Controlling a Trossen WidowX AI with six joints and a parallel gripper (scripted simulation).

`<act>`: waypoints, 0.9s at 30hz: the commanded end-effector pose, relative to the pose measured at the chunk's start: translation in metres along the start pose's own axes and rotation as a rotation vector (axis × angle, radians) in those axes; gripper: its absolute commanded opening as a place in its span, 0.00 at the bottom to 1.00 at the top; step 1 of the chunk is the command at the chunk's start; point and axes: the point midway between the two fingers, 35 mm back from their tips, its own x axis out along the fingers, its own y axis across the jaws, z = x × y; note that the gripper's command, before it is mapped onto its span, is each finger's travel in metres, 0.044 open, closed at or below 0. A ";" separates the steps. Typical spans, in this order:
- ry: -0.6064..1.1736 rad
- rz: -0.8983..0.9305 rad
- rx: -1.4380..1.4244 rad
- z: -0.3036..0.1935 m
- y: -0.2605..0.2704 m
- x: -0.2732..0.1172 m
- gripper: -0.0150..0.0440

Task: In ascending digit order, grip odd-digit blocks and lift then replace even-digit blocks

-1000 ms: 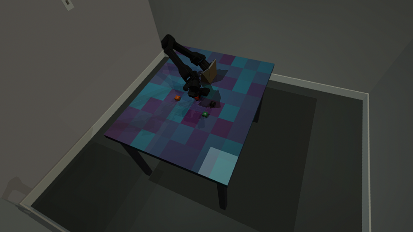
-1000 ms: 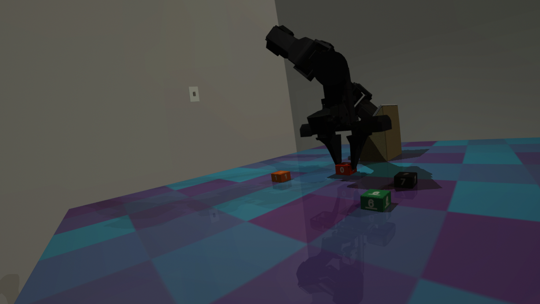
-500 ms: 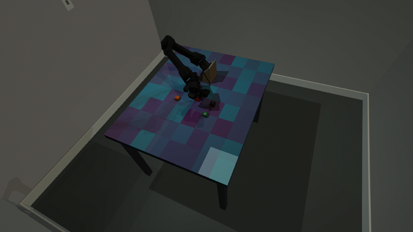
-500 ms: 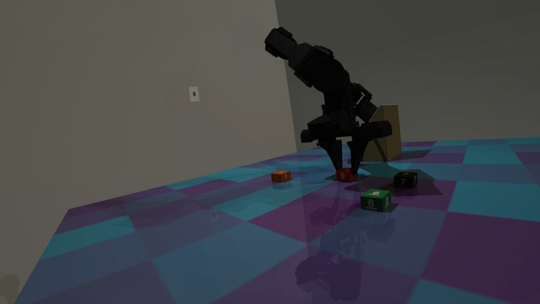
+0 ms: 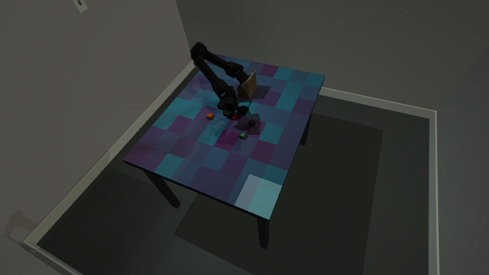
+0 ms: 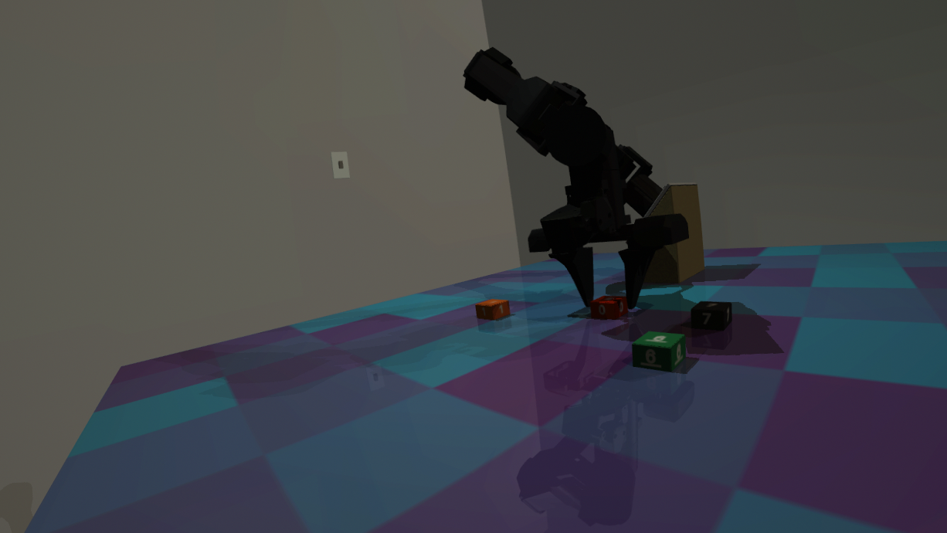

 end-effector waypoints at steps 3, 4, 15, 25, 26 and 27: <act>-0.002 -0.006 -0.004 0.000 -0.001 0.001 0.93; -0.002 -0.006 -0.004 0.000 -0.001 0.001 0.93; -0.002 -0.003 -0.004 0.001 0.000 -0.038 0.89; -0.001 0.000 -0.004 0.000 0.001 -0.117 0.46; -0.001 0.000 -0.004 0.000 0.001 -0.117 0.46; -0.001 0.000 -0.004 0.000 0.001 -0.117 0.46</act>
